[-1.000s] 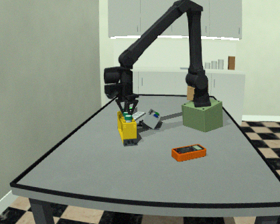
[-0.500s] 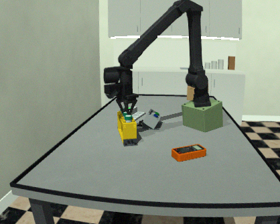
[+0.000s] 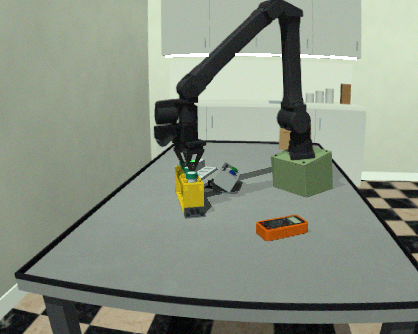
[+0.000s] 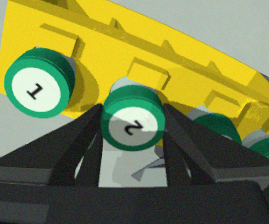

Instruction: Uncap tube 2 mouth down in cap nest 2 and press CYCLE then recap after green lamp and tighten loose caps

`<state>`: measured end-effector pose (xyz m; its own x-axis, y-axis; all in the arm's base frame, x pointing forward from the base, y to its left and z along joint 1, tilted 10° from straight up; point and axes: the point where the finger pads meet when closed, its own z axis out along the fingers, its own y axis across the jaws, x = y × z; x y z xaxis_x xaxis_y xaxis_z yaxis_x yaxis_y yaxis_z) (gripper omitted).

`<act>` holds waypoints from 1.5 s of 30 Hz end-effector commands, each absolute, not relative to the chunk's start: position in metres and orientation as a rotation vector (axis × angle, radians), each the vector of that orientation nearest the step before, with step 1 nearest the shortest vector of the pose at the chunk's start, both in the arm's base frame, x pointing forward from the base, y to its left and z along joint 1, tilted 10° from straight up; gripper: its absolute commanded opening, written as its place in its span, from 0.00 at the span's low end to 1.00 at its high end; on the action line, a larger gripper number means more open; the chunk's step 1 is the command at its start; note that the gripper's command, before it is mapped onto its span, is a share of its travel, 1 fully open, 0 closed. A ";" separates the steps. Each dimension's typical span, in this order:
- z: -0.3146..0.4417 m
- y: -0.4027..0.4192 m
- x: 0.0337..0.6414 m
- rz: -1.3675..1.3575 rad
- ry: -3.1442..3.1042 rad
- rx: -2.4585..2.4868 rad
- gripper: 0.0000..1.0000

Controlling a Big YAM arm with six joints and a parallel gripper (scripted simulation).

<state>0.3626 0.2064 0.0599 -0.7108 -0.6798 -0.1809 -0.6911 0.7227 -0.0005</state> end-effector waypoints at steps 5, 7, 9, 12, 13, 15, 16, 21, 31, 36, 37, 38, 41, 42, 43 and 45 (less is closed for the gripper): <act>0.071 0.218 0.381 0.145 2.863 -0.711 0.00; 0.071 0.218 0.381 0.155 2.887 -0.616 0.00; 0.071 0.218 0.382 0.165 2.908 -0.520 0.00; 0.070 0.218 0.382 0.174 2.925 -0.423 0.00; 0.070 0.218 0.382 0.174 2.925 -0.423 0.00; 0.070 0.218 0.382 0.184 2.940 -0.326 0.00; 0.070 0.218 0.382 0.189 2.946 -0.277 0.00; 0.070 0.218 0.383 0.199 2.959 -0.151 0.00; 0.069 0.213 0.373 0.193 2.969 -0.165 0.49; 0.069 0.213 0.373 0.193 2.969 -0.165 0.49; 0.069 0.213 0.373 0.193 2.969 -0.165 0.49; 0.071 0.218 0.381 0.188 2.955 -0.243 0.49; 0.071 0.217 0.380 0.171 2.934 -0.420 0.49; 0.071 0.217 0.380 0.167 2.924 -0.478 0.49; 0.071 0.217 0.380 0.162 2.912 -0.536 0.49; 0.071 0.218 0.380 0.152 2.884 -0.652 0.49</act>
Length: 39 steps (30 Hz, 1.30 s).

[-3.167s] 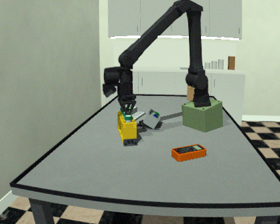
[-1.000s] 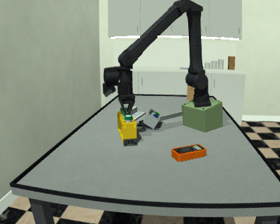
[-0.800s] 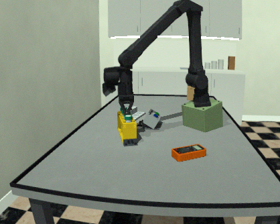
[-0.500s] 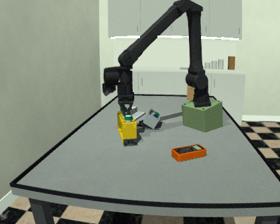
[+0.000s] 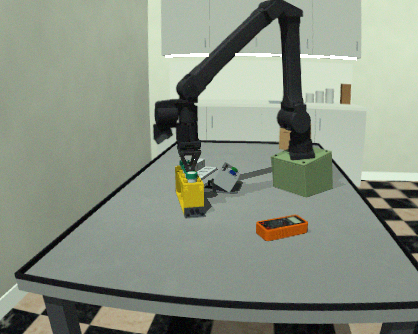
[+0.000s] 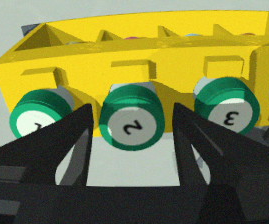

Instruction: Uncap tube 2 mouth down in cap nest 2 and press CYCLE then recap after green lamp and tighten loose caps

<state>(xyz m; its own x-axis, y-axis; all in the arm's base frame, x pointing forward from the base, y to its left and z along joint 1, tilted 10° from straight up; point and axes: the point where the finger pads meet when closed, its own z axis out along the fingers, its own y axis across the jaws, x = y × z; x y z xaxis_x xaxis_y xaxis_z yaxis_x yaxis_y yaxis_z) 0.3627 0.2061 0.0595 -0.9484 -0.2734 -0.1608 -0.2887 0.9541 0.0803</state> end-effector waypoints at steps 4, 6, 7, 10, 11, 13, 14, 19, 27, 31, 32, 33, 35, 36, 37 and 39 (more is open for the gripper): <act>0.071 0.218 0.380 0.142 2.853 -0.766 0.49; 0.071 0.218 0.380 0.131 2.817 -0.878 0.49; 0.071 0.218 0.380 0.125 2.797 -0.934 0.49; 0.071 0.218 0.380 0.109 2.732 -1.099 0.49; 0.071 0.218 0.380 0.103 2.709 -1.153 0.49; 0.071 0.218 0.379 0.092 2.658 -1.261 0.49; 0.071 0.218 0.379 0.086 2.632 -1.312 0.49; 0.071 0.218 0.379 0.068 2.546 -1.467 0.49; 0.071 0.219 0.379 0.020 2.277 -1.852 0.49; 0.071 0.218 0.379 -0.004 2.123 -2.027 0.49; 0.071 0.218 0.379 -0.010 2.082 -2.069 0.49; 0.071 0.218 0.379 -0.016 2.041 -2.111 0.49; 0.071 0.218 0.379 -0.022 1.998 -2.151 0.49; 0.071 0.218 0.379 -0.022 1.998 -2.151 0.49; 0.071 0.218 0.379 -0.028 1.955 -2.191 0.49; 0.071 0.218 0.379 -0.040 1.866 -2.269 0.49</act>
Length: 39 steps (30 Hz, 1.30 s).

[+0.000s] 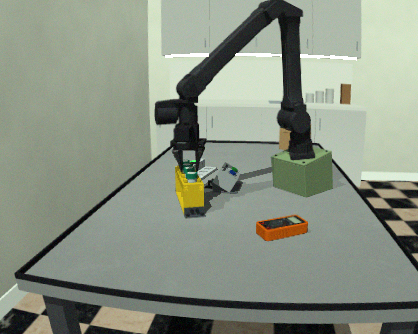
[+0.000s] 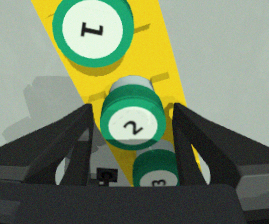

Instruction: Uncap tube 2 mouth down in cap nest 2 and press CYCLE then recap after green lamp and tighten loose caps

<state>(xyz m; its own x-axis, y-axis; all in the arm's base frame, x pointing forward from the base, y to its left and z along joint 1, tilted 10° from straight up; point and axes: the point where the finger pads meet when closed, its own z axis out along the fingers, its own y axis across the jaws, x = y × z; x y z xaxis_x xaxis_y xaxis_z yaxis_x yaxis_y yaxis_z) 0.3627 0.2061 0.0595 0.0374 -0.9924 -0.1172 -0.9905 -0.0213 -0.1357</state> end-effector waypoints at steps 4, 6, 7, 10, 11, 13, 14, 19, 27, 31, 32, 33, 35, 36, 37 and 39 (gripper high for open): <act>0.071 0.218 0.379 -0.064 1.680 -2.413 0.49; 0.071 0.218 0.379 -0.075 1.583 -2.480 0.49; 0.071 0.218 0.379 -0.081 1.535 -2.511 0.49; 0.071 0.218 0.379 -0.098 1.383 -2.602 0.49; 0.071 0.218 0.379 -0.104 1.331 -2.630 0.49; 0.071 0.218 0.379 -0.110 1.279 -2.657 0.49; 0.071 0.218 0.379 -0.110 1.279 -2.657 0.49; 0.071 0.218 0.380 -0.114 1.256 -2.669 0.49; 0.070 0.213 0.374 -0.118 1.273 -2.659 0.00; 0.070 0.213 0.374 -0.118 1.273 -2.659 0.00; 0.070 0.213 0.374 -0.118 1.273 -2.659 0.00; 0.070 0.213 0.374 -0.118 1.273 -2.659 0.00; 0.070 0.213 0.374 -0.118 1.273 -2.659 0.00; 0.071 0.218 0.380 -0.103 1.350 -2.620 0.00; 0.071 0.218 0.380 -0.097 1.415 -2.584 0.00; 0.071 0.218 0.381 -0.085 1.539 -2.505 0.00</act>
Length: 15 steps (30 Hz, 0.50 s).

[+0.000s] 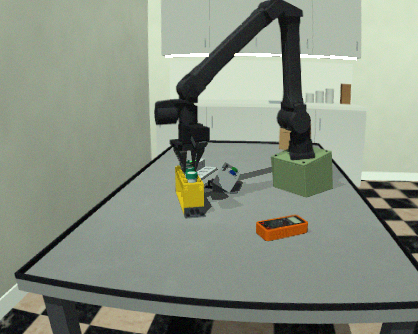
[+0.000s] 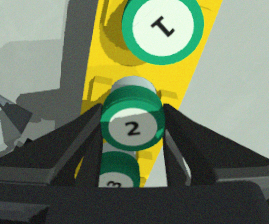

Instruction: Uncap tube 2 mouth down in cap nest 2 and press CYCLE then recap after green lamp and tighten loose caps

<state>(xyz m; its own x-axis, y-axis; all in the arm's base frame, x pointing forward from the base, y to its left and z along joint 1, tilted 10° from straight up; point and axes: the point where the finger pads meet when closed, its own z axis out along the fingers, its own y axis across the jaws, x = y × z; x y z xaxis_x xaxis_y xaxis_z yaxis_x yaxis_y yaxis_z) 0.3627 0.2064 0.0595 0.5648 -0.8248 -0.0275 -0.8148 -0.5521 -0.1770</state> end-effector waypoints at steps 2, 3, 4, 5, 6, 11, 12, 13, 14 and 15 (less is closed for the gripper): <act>0.071 0.218 0.381 -0.073 1.661 -2.423 0.00; 0.071 0.218 0.381 -0.066 1.721 -2.380 0.00; 0.071 0.218 0.381 -0.059 1.779 -2.335 0.00; 0.071 0.218 0.381 -0.052 1.835 -2.290 0.00; 0.071 0.218 0.381 -0.045 1.891 -2.243 0.00; 0.071 0.219 0.381 -0.023 2.051 -2.094 0.00; 0.071 0.219 0.381 -0.016 2.102 -2.042 0.00; 0.071 0.219 0.381 -0.008 2.152 -1.989 0.00; 0.071 0.219 0.381 -0.001 2.200 -1.934 0.00; 0.071 0.219 0.382 0.007 2.248 -1.878 0.00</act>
<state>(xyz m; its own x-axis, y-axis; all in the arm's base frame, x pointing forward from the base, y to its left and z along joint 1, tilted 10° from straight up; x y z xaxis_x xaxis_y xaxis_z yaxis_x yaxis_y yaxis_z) 0.3626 0.2066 0.0590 0.0393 -0.9920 -0.1203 -0.9910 -0.0233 -0.1320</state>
